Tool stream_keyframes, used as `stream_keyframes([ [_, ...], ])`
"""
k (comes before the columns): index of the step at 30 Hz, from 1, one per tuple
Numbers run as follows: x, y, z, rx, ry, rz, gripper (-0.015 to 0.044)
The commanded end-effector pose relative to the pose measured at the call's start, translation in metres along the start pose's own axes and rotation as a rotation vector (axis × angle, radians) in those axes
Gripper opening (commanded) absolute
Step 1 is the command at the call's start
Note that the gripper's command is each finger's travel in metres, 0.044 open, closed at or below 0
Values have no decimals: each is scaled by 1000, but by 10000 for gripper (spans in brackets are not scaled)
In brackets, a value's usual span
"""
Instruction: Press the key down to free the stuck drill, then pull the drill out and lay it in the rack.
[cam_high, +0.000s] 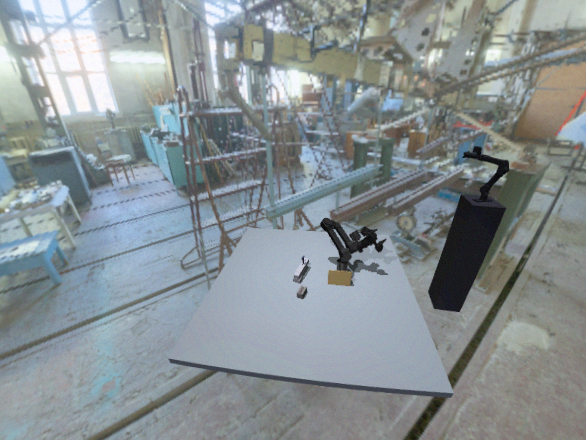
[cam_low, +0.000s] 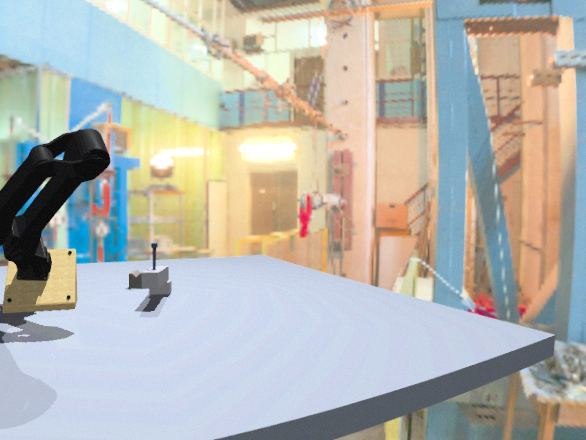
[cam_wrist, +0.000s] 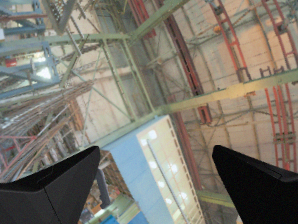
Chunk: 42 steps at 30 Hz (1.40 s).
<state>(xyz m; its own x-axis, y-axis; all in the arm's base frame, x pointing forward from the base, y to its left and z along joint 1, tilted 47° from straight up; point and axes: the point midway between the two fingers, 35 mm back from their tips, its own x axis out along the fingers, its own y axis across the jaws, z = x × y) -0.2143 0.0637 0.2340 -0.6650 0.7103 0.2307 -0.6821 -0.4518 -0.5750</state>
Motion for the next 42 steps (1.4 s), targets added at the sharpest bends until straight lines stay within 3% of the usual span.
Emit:
stream_keyframes([
  [1, 0, 0, 0, 0, 0, 0, 374],
  [10, -1, 2, 3, 7, -9, 11, 137],
  [15, -12, 26, 38, 89, -106, 139, 6],
  [27, -99, 80, 148, 353, -385, 621, 0],
  [35, -193, 83, 207, 517, -530, 999, 0],
  [42, -289, 57, 239, 630, -621, 1366, 0],
])
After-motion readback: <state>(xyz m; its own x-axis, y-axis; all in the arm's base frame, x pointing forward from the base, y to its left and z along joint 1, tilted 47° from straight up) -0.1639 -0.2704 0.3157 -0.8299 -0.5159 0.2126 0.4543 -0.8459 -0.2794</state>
